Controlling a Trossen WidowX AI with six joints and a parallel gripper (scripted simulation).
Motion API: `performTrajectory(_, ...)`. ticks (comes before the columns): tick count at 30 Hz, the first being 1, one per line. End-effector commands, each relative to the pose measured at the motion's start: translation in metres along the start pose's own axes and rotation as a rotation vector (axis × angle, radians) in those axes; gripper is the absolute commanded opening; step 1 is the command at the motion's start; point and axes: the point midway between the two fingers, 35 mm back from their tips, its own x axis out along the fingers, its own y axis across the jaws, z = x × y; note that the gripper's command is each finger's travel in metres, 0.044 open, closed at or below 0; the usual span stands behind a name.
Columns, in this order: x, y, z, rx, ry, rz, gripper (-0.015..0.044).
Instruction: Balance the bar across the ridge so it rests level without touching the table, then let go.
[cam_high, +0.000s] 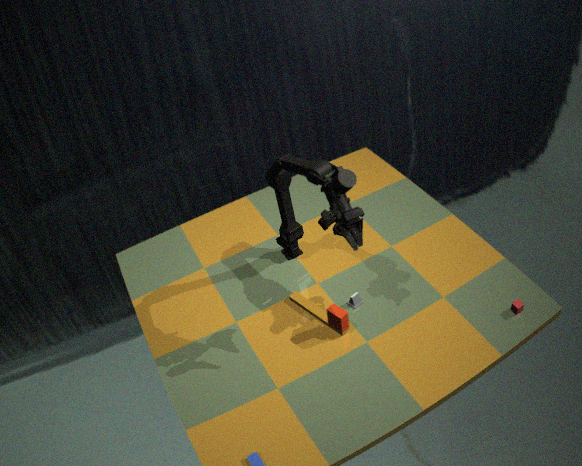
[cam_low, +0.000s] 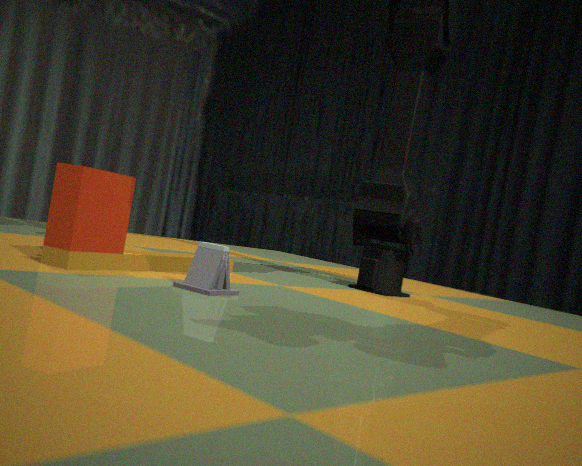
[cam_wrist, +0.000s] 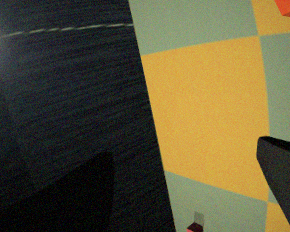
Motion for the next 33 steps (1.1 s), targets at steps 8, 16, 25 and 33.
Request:
performTrajectory(8,0.040,-0.049,0.057,0.326,-0.154,-0.291,0.0315)
performTrajectory(16,0.055,-0.085,0.088,0.601,-0.282,-0.477,0.0315)
performTrajectory(25,0.059,-0.123,0.119,0.937,-0.471,-0.672,0.0315)
performTrajectory(33,0.058,-0.137,0.130,1.067,-0.556,-0.742,0.0315)
